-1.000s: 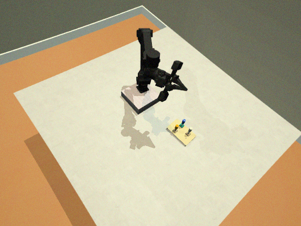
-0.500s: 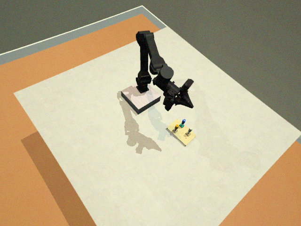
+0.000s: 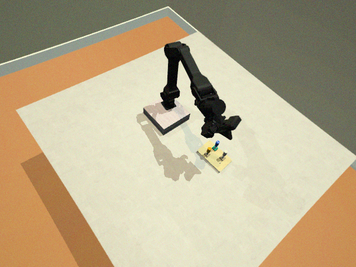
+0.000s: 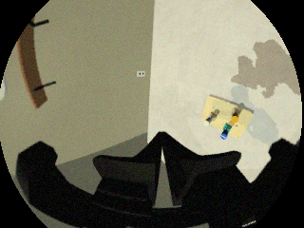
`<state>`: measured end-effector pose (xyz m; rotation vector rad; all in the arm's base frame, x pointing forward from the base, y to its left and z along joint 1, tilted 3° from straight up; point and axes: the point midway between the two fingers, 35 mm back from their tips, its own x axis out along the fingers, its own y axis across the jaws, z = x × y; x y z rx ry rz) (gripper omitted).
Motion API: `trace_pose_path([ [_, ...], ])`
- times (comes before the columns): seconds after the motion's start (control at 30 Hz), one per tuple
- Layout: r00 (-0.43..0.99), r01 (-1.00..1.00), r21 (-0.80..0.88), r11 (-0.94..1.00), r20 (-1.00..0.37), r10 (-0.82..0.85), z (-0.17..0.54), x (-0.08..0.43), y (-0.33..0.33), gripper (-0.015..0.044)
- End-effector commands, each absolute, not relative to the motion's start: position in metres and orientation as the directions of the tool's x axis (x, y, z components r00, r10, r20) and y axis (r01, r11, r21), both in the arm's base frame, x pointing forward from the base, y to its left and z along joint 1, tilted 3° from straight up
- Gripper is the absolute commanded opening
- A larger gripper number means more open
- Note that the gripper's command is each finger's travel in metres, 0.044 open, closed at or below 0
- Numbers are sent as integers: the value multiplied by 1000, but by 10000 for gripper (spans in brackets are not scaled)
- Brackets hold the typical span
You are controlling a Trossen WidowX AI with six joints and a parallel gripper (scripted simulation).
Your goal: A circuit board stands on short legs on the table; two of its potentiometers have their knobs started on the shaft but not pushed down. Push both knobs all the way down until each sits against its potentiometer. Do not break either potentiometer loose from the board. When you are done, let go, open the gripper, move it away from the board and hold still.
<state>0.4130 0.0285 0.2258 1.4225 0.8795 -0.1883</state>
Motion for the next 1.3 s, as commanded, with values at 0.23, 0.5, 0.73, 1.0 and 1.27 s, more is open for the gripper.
trace_pose_path([
  [0.23, 430, 852, 493, 175, -851, 303, 165, 400, 61, 0],
  [0.5, 219, 952, 253, 173, -957, 192, 131, 380, 76, 0],
  [0.73, 34, 984, 43, 171, -998, 61, 109, 357, 86, 0],
  [1.0, -28, 985, -26, 168, -1000, 7, 104, 349, 88, 0],
  [1.27, -28, 985, -26, 168, -1000, 7, 84, 348, 88, 0],
])
